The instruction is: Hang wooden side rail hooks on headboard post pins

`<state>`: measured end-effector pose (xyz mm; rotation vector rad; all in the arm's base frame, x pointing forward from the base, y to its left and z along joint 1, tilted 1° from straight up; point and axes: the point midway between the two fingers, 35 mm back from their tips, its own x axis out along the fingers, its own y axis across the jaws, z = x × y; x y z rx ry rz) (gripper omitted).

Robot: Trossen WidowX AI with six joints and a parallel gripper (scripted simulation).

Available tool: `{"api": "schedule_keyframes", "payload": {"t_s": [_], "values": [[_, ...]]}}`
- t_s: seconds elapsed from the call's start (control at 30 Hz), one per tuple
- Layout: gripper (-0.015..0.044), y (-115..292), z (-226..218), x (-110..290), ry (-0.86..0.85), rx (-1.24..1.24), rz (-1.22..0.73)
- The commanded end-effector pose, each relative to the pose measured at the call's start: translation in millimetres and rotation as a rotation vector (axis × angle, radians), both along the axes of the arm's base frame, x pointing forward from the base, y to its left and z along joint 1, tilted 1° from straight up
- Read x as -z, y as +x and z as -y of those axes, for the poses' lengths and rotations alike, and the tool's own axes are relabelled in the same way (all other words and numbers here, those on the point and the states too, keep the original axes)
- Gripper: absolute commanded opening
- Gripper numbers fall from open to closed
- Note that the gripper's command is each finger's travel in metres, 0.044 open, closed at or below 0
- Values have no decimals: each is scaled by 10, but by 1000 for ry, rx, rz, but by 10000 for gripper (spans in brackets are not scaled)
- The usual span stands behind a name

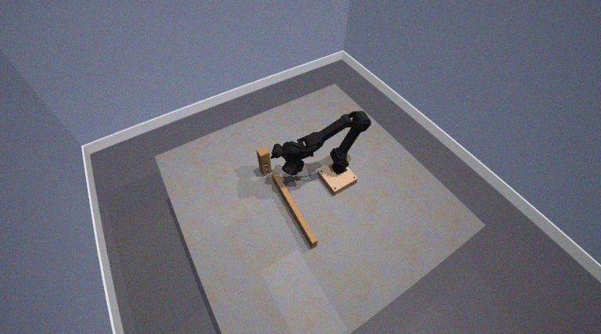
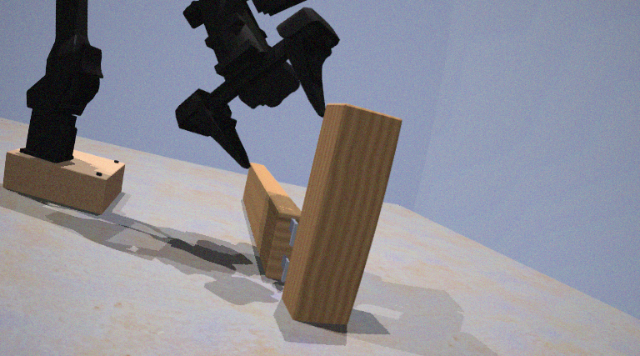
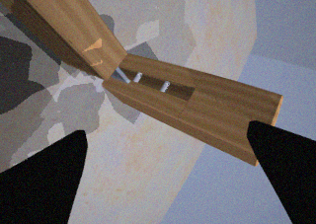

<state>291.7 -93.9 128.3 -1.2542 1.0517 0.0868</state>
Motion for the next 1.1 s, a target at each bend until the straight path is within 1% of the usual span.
{"api": "schedule_keyframes", "payload": {"t_s": [0.0,0.37,0.67,1.07], "values": [[440,-21,-68,57,357,559,458],[440,-20,-123,39,635,883,804],[440,-26,-158,26,894,1126,1075],[440,-27,-159,25,902,1133,1083]]}}
